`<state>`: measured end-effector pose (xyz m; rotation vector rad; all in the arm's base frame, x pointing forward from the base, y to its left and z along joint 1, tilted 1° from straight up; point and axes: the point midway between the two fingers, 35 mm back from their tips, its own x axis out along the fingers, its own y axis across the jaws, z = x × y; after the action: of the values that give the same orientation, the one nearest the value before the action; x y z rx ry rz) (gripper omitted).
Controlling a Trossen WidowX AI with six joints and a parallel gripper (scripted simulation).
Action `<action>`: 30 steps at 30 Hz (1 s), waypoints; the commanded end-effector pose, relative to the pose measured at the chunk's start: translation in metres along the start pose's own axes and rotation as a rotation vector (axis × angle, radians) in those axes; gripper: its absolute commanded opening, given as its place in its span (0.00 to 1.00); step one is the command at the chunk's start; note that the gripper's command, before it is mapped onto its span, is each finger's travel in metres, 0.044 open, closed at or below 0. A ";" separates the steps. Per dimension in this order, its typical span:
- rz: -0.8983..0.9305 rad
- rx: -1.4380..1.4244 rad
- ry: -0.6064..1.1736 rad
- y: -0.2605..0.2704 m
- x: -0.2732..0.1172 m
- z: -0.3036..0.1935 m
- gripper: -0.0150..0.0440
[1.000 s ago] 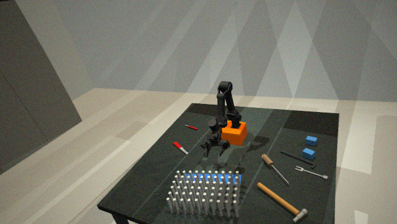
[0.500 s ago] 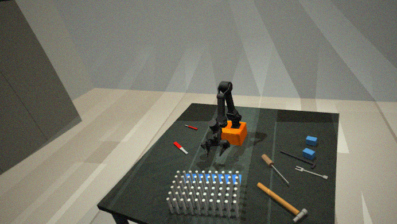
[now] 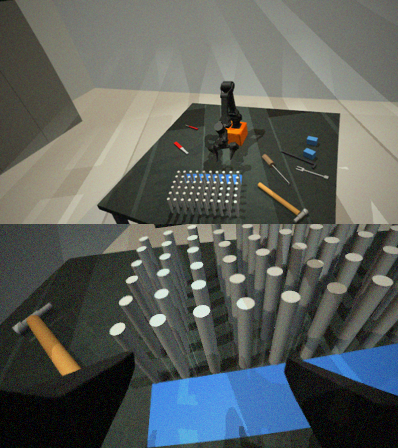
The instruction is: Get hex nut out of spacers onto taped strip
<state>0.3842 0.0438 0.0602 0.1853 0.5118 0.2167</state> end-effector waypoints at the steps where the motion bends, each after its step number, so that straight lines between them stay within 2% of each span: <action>1: 0.082 -0.070 0.146 0.065 0.010 -0.012 1.00; 9: 0.181 -0.261 0.413 0.167 -0.012 -0.054 1.00; 18: 0.247 -0.551 0.640 0.245 -0.082 -0.096 1.00; 25: 0.252 -0.595 0.665 0.252 -0.093 -0.100 1.00; 30: 0.252 -0.595 0.665 0.239 -0.068 -0.142 1.00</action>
<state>0.2213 0.2800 0.0618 -0.3991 1.0283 0.6857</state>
